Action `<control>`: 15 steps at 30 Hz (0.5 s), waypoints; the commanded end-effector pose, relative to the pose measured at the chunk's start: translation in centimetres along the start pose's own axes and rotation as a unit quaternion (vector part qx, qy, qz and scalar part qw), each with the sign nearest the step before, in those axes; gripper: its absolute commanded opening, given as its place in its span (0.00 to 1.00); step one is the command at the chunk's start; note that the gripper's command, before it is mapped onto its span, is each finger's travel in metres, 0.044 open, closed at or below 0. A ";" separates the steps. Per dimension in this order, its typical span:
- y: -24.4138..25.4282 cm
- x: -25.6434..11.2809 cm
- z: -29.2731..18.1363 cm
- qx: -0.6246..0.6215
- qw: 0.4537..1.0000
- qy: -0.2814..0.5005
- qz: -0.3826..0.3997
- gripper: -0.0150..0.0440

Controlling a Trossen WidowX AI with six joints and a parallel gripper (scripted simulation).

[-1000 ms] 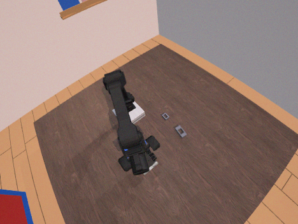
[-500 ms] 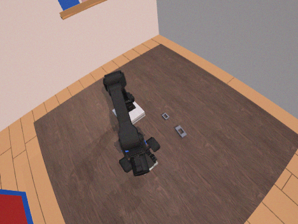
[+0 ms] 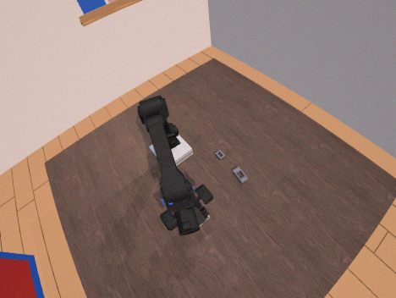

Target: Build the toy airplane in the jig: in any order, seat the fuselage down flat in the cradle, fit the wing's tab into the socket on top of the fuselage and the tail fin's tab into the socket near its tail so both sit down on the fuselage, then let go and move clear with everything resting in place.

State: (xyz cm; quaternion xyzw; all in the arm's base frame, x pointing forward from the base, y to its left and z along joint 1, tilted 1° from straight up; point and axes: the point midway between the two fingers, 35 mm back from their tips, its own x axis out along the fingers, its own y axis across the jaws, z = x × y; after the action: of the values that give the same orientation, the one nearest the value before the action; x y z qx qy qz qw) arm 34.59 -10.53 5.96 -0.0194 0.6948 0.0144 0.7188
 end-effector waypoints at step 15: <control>0.0 0.3 -0.1 0.000 1.000 0.002 0.001 0.30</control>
State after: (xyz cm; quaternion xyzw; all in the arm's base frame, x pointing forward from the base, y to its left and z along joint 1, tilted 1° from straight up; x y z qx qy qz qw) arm 34.52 -10.51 5.59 -0.0189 0.6964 0.0149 0.7173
